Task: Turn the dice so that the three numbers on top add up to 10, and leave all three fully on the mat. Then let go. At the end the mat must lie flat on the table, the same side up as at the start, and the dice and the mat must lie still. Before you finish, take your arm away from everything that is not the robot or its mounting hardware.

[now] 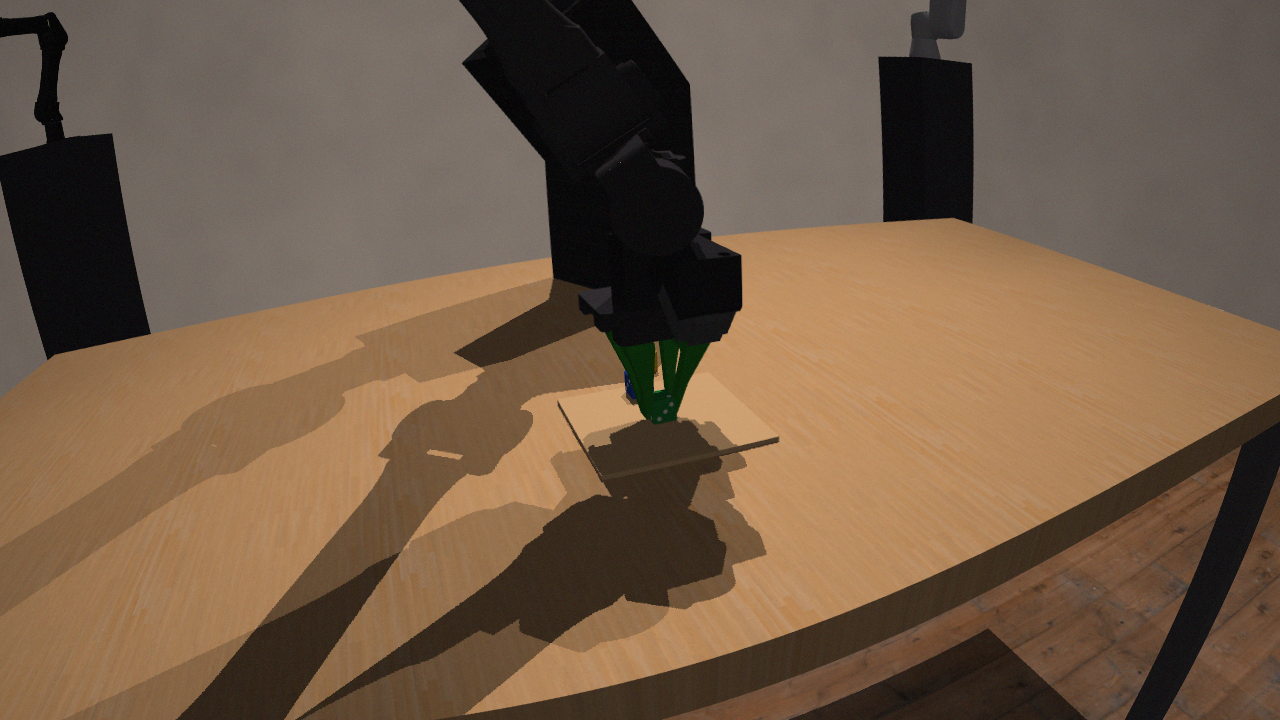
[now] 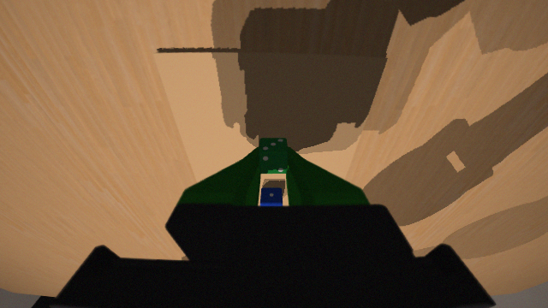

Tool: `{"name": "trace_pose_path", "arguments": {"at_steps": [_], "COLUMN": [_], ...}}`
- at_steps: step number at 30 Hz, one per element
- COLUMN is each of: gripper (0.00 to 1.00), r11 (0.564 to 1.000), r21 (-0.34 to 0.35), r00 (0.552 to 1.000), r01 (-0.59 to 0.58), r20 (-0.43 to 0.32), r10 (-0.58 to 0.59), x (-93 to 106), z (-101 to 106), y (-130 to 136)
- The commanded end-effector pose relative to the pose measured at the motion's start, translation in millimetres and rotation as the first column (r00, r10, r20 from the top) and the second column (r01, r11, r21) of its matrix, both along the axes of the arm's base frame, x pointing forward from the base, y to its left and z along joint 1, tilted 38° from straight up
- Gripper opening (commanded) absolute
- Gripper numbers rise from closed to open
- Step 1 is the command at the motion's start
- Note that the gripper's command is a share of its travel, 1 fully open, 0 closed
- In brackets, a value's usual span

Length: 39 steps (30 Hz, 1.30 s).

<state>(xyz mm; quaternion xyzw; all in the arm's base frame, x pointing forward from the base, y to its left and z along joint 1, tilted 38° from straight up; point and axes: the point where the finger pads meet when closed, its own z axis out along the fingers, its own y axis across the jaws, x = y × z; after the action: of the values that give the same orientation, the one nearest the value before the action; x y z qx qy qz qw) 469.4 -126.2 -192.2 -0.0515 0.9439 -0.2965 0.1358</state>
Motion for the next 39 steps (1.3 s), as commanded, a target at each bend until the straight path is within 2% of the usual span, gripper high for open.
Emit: {"name": "trace_pose_path", "arguments": {"at_steps": [1, 15, 16, 18, 19, 24, 28, 39], "gripper": [0.15, 0.15, 0.19, 0.19, 0.23, 0.26, 0.34, 0.34], "r11": [1.000, 1.000, 1.000, 1.000, 1.000, 1.000, 1.000, 1.000], "r21": [-0.002, -0.002, -0.002, -0.002, -0.002, -0.002, -0.002, -0.002], "r00": [1.000, 1.000, 1.000, 1.000, 1.000, 1.000, 1.000, 1.000], "r01": [-0.014, -0.014, -0.014, -0.014, -0.014, -0.014, -0.014, -0.014], "r20": [0.001, 0.001, 0.001, 0.001, 0.001, 0.001, 0.001, 0.001], "r10": [0.014, 0.014, 0.014, 0.014, 0.014, 0.014, 0.014, 0.014], "x": [2.6, 2.6, 2.6, 2.6, 2.6, 2.6, 2.6, 2.6], "z": [-0.2, -0.2, -0.2, -0.2, -0.2, -0.2, -0.2, 0.0], "y": [0.8, 0.8, 0.8, 0.8, 0.8, 0.8, 0.8, 0.9]}}
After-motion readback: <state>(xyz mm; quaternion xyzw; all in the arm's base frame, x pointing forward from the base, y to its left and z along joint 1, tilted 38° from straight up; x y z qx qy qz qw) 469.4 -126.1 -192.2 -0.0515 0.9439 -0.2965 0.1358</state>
